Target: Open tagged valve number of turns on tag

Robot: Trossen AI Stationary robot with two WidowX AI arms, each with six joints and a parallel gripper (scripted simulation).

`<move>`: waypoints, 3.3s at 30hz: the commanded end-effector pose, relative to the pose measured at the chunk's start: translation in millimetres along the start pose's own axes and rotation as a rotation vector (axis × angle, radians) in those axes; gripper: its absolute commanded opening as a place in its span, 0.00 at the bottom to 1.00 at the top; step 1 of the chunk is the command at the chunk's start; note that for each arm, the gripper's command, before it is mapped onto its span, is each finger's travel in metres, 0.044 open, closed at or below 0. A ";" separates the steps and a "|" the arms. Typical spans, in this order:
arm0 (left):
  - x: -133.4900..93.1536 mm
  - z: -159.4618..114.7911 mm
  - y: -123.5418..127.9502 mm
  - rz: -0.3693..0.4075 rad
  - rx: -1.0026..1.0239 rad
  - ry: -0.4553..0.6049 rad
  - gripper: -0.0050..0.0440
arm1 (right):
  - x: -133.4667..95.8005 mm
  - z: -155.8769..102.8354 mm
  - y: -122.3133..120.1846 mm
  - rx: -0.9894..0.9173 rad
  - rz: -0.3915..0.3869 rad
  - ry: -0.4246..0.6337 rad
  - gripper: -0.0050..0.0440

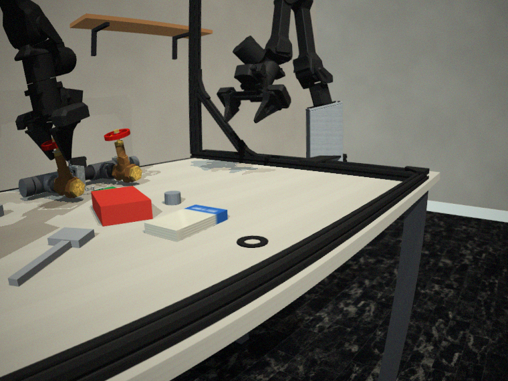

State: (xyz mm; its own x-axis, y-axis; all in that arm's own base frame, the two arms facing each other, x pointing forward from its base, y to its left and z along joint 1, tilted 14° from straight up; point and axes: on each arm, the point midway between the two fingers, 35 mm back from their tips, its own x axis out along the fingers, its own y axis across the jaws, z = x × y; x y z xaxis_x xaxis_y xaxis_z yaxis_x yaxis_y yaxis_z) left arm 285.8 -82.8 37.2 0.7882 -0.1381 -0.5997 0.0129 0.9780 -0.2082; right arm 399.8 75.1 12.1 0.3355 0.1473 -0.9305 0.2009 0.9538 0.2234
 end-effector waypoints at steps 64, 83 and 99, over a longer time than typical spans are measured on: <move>0.0 0.0 0.0 0.000 0.000 0.000 0.92 | 0.0 0.0 0.0 0.389 0.000 0.001 0.92; 0.0 0.0 0.0 0.000 0.000 0.000 0.92 | 0.3 -0.1 0.0 0.895 0.001 0.000 0.82; 0.0 0.0 0.0 0.000 0.000 0.000 0.92 | 0.0 0.0 0.0 0.882 0.000 0.000 0.28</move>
State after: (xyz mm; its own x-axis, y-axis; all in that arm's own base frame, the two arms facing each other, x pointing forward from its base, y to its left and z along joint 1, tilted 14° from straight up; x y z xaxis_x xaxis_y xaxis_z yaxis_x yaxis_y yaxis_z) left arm 285.8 -82.8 37.2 0.7882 -0.1381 -0.5997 0.0129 0.9780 -0.2082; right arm 399.7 75.0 12.1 0.3355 0.1473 -0.9305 0.8447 0.3902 0.3663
